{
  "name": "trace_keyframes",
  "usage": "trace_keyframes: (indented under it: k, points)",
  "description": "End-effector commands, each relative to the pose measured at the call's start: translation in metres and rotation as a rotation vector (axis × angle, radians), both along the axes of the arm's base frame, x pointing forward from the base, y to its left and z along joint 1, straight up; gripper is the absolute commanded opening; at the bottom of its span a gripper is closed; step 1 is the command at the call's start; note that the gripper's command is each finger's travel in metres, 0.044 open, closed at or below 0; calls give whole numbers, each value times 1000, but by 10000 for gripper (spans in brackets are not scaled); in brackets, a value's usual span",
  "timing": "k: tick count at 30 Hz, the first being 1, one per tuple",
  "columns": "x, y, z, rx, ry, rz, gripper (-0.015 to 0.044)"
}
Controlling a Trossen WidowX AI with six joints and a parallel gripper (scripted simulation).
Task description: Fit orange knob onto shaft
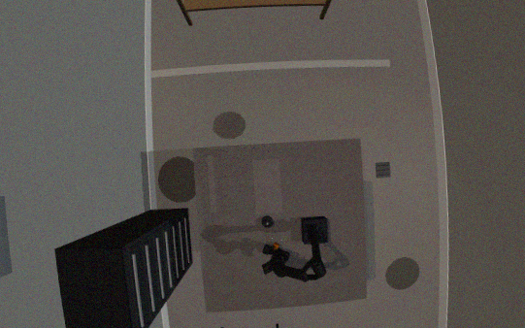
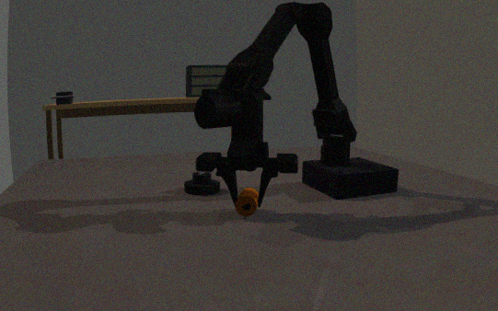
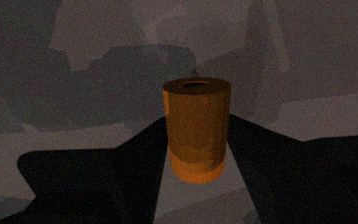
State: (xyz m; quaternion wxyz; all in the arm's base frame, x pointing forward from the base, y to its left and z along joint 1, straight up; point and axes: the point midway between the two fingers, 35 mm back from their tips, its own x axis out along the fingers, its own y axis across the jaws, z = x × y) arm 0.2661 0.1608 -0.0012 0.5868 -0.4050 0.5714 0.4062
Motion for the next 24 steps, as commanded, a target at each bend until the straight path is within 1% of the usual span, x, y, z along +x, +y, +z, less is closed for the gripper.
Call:
trace_keyframes:
  k: [1,5,16,22,24]
  points:
    - [1,1,9,2,-5,-1,179]
    - [0,1,11,1,-3,-23,179]
    - [0,0,11,8,2,-380,179]
    - [0,0,11,8,2,-407,179]
    - [0,0,11,9,3,-450,179]
